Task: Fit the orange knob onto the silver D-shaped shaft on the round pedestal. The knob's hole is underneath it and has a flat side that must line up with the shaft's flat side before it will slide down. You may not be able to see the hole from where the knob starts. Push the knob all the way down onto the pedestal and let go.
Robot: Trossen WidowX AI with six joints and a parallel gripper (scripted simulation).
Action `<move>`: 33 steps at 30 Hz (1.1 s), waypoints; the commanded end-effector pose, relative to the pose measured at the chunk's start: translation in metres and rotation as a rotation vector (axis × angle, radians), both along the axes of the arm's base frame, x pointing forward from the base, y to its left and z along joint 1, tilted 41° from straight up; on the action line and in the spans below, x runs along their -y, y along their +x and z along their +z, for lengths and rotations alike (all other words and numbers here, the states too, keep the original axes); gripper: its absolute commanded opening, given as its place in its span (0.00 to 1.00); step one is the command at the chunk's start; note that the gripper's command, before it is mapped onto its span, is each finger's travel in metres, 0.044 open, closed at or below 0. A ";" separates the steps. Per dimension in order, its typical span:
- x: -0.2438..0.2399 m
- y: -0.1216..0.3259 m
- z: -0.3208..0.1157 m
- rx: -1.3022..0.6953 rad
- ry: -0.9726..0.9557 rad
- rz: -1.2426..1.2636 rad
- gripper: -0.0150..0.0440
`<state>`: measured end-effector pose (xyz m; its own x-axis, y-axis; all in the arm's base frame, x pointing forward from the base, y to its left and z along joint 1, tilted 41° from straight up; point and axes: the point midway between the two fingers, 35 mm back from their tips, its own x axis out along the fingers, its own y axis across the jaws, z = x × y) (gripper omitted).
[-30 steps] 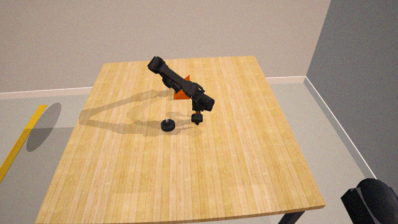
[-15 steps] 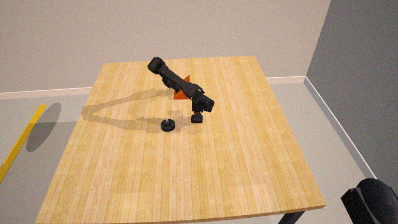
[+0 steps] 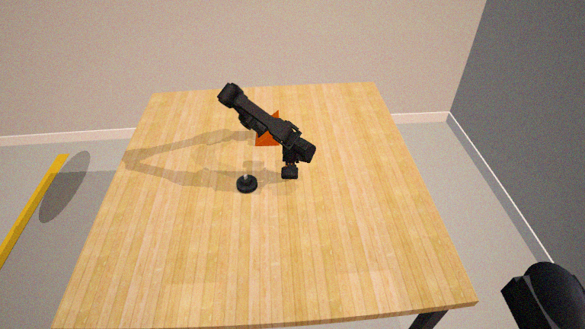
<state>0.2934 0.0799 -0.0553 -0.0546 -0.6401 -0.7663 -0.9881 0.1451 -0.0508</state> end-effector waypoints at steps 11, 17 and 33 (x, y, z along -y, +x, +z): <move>-0.032 0.008 0.031 0.006 0.009 0.003 0.25; -0.045 0.011 0.045 0.006 0.010 0.003 0.25; -0.077 0.015 0.085 0.004 0.010 0.003 0.25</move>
